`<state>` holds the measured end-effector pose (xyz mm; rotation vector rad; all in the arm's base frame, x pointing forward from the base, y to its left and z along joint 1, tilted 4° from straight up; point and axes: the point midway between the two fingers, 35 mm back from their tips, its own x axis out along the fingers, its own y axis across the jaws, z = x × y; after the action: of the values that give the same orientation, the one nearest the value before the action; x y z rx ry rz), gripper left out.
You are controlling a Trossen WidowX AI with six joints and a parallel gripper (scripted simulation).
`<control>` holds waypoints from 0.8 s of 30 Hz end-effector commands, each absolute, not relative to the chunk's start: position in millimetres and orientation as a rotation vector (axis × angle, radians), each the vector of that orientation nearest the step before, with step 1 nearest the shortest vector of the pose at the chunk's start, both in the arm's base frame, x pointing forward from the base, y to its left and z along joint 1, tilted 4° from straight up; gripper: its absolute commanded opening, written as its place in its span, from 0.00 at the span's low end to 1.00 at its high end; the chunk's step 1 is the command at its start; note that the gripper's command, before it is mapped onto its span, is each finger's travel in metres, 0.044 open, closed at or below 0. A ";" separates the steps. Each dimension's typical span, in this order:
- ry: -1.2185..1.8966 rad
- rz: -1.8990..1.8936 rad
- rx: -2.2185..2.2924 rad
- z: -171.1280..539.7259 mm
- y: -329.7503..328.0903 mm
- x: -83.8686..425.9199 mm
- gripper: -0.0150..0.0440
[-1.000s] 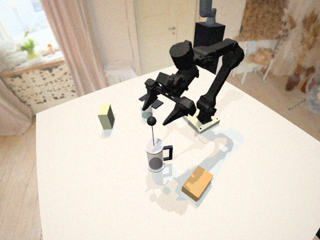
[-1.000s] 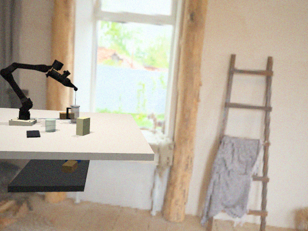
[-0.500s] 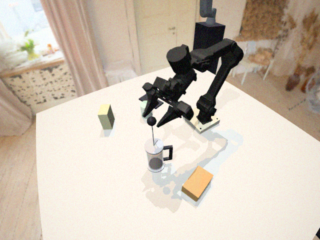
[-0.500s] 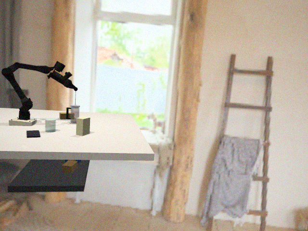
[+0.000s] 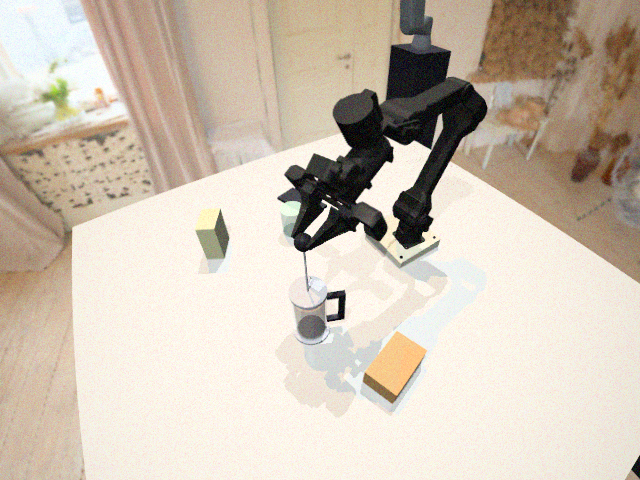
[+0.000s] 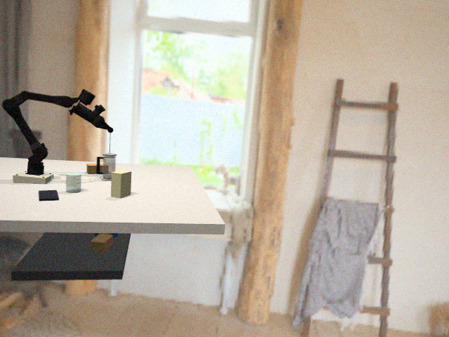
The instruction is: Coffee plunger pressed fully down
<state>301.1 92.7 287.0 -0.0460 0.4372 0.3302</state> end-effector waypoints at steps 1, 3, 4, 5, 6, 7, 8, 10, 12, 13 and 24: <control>0.439 0.328 -0.042 284.8 92.9 301.8 0.46; 0.439 0.328 -0.042 282.5 93.2 302.5 0.46; 0.439 0.328 -0.042 281.0 93.3 302.9 0.46; 0.439 0.328 -0.042 279.4 93.5 303.3 0.46; 0.439 0.328 -0.042 277.8 93.7 303.7 0.46; 0.439 0.328 -0.042 276.3 93.9 304.2 0.46; 0.439 0.328 -0.042 274.7 94.0 304.6 0.46; 0.439 0.328 -0.042 271.5 94.4 305.4 0.46; 0.439 0.328 -0.042 268.3 94.7 306.2 0.46; 0.439 0.328 -0.042 266.7 94.9 306.6 0.46; 0.438 0.328 -0.042 249.1 96.8 310.8 0.46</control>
<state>310.2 96.4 275.0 -0.0388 0.3767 0.3323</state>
